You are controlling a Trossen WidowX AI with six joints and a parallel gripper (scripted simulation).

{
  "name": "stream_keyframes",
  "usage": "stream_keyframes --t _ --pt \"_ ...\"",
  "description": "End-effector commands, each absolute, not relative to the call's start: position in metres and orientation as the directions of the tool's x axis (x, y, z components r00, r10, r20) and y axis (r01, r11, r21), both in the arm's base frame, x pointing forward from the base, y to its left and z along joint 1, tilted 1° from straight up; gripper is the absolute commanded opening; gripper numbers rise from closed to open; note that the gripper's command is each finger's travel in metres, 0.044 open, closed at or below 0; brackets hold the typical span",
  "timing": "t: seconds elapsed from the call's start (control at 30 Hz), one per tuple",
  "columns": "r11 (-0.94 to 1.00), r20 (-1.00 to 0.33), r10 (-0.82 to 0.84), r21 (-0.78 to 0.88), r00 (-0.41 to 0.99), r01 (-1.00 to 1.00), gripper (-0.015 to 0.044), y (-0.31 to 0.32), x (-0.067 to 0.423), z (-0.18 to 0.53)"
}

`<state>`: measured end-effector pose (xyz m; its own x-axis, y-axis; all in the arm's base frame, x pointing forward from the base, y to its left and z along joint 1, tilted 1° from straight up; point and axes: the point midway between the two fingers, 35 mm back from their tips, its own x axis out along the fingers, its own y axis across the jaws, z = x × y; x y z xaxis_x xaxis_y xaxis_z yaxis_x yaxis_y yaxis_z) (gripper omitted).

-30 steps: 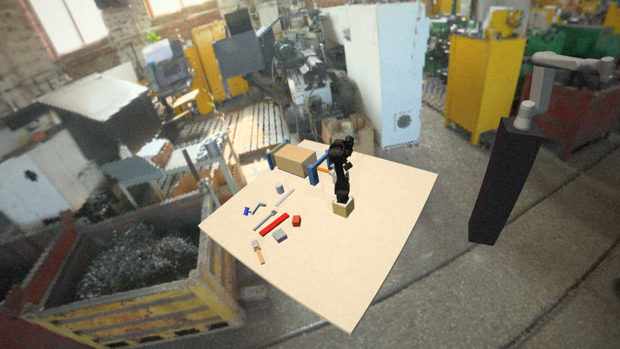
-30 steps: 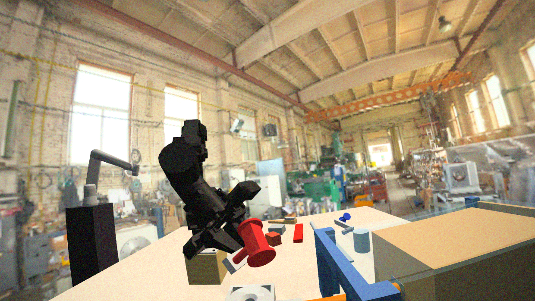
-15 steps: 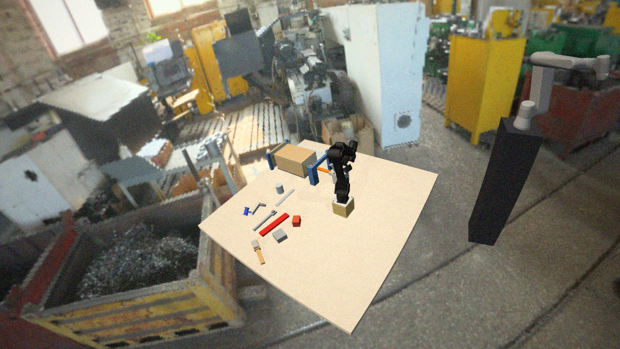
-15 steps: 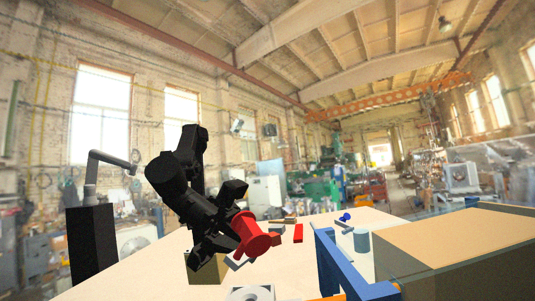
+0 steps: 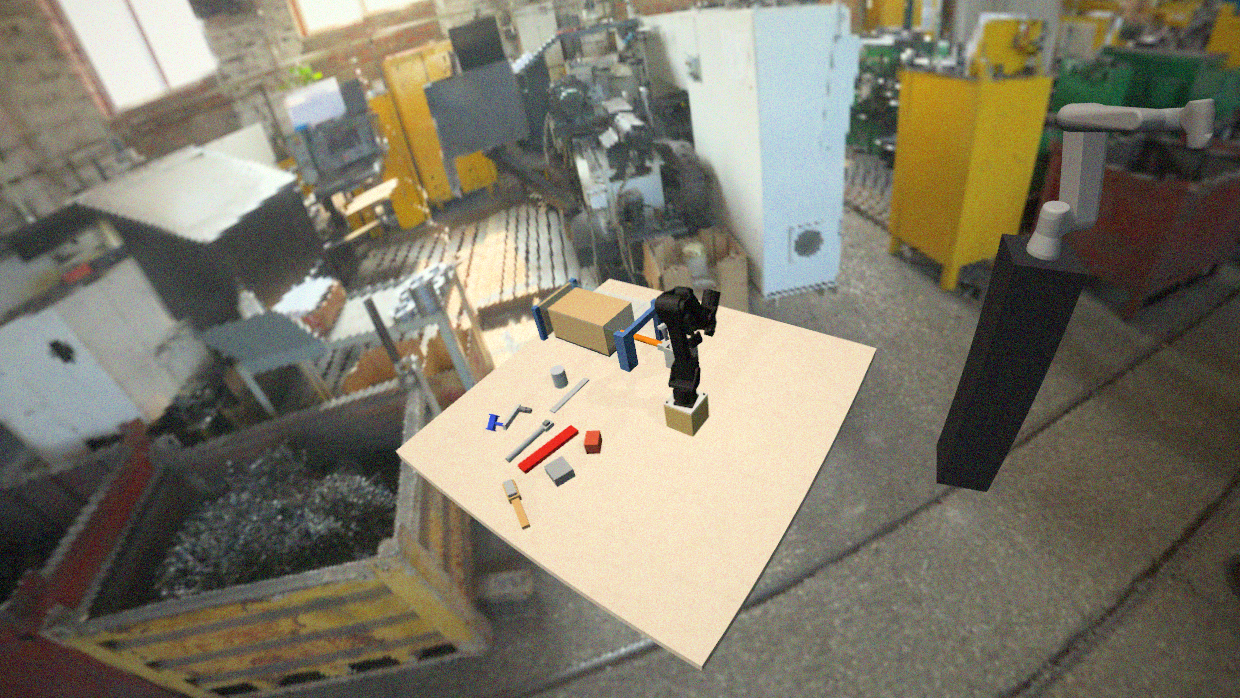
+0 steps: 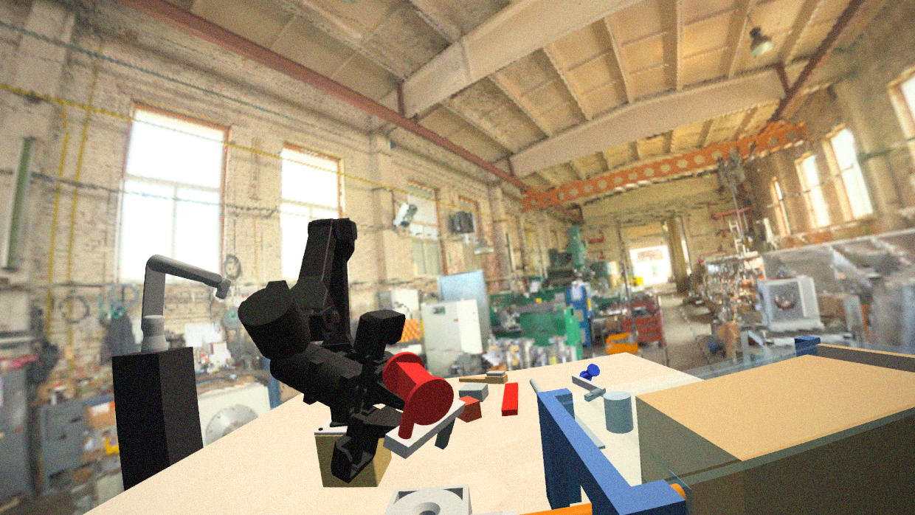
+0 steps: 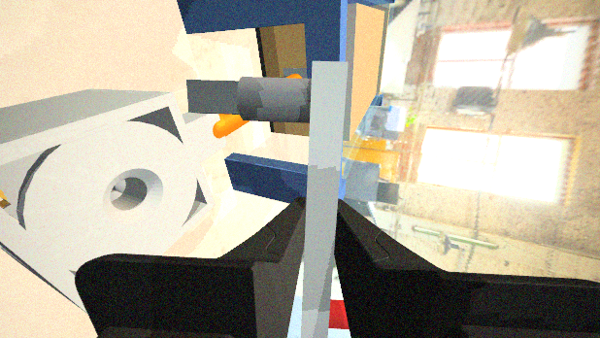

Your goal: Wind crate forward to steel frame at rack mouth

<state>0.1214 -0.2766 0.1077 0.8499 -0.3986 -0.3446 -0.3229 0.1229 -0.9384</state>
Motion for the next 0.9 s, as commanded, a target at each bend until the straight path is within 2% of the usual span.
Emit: stream_keyframes --t 0.0,0.57,0.87 --pt "0.103 -0.286 -0.398 -0.958 0.872 -0.267 0.0 -0.2749 0.1218 0.1078" --pt "0.004 -0.035 -0.407 -0.999 0.913 -0.037 0.0 -0.2732 0.1218 0.1066" --pt "0.0 -0.025 -0.406 -1.0 0.914 -0.028 0.0 -0.2727 0.1219 0.1067"
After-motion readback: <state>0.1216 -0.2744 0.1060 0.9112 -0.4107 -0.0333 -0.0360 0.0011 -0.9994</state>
